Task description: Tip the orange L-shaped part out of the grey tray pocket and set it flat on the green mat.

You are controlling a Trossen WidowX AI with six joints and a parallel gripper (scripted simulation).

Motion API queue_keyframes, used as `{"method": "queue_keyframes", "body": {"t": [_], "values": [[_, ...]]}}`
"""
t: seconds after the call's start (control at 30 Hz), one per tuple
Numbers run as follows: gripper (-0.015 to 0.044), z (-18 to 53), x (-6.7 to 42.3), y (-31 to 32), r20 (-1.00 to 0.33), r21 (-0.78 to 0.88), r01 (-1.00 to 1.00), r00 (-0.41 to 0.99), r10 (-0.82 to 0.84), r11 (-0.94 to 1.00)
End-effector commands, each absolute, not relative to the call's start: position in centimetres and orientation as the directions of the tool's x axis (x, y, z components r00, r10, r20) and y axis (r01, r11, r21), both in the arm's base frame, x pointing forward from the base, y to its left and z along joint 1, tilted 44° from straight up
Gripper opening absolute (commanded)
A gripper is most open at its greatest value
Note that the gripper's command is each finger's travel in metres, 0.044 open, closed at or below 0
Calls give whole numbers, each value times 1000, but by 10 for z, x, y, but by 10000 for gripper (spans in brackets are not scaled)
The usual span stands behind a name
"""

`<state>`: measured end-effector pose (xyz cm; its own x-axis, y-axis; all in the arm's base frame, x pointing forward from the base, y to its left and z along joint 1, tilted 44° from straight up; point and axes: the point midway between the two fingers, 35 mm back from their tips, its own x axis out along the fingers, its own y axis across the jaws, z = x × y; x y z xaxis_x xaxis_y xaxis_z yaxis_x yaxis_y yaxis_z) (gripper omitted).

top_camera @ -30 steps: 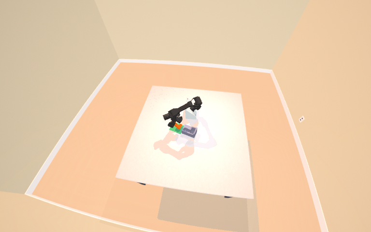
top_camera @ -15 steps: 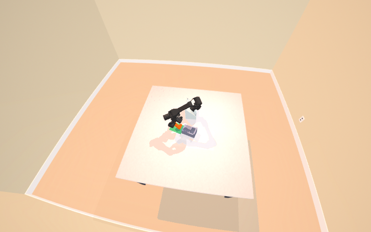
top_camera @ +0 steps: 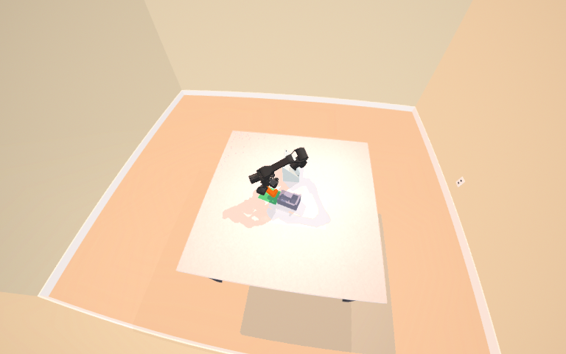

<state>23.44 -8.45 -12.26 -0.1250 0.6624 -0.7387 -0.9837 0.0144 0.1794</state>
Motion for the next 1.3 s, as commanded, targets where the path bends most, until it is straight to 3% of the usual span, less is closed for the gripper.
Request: {"method": "queue_keyframes", "body": {"t": [0.0,0.3,0.43,1.27], "values": [[158,-123,234,-85,-739,179,-984,-125,662,14],[394,-89,243,-118,-740,181,-983,-124,661,18],[400,-56,245,-146,-738,184,-983,-125,663,20],[400,-60,247,-145,-745,173,-984,-107,658,37]]}}
